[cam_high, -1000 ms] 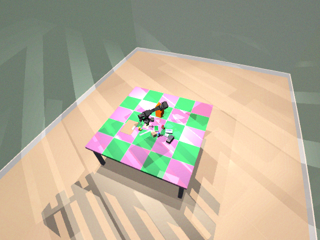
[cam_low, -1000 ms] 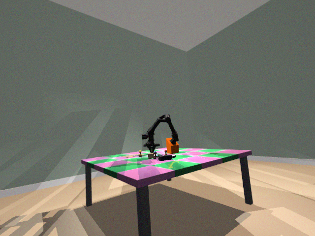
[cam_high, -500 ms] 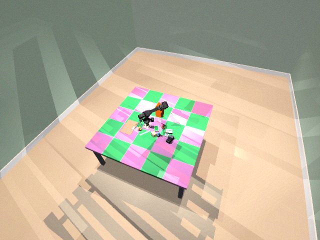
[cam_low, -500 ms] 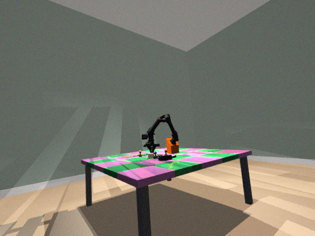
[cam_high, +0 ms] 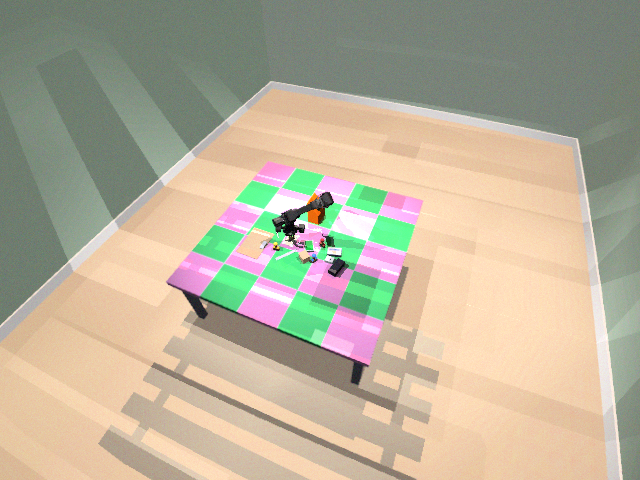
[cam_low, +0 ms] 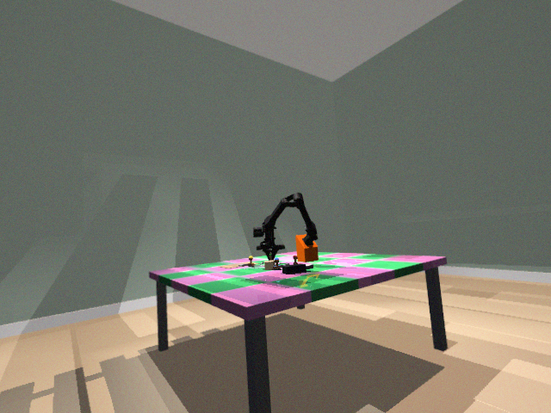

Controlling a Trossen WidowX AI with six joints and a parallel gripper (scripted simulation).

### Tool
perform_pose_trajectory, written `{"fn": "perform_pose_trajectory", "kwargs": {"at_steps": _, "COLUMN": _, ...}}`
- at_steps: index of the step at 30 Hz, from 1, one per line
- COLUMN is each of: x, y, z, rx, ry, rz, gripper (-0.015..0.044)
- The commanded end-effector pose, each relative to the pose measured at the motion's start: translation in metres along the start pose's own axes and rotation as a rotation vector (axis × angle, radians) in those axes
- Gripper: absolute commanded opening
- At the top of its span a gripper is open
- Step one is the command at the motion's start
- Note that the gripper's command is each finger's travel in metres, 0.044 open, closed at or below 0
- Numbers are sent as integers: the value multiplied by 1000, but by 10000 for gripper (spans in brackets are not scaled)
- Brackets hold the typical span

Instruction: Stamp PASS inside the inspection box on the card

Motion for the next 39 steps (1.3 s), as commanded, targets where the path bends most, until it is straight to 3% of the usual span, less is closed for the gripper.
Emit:
{"fn": "perform_pose_trajectory", "kwargs": {"at_steps": 1, "x": 1, "y": -1, "z": 0, "rx": 0, "ry": -2, "rz": -3, "gripper": 0}}
{"fn": "perform_pose_trajectory", "kwargs": {"at_steps": 39, "x": -11, "y": -1, "z": 0, "rx": 0, "ry": -1, "rz": -3, "gripper": 0}}
Point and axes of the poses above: the point midway between the two fingers, 35 mm back from their tips, its own x axis out along the fingers, its own z axis across the jaws, y = z × x, the point moved 5 cm from there along -x, back along the fingers, and after that the axes turned 3 degrees about x, right-handed, at the moved point
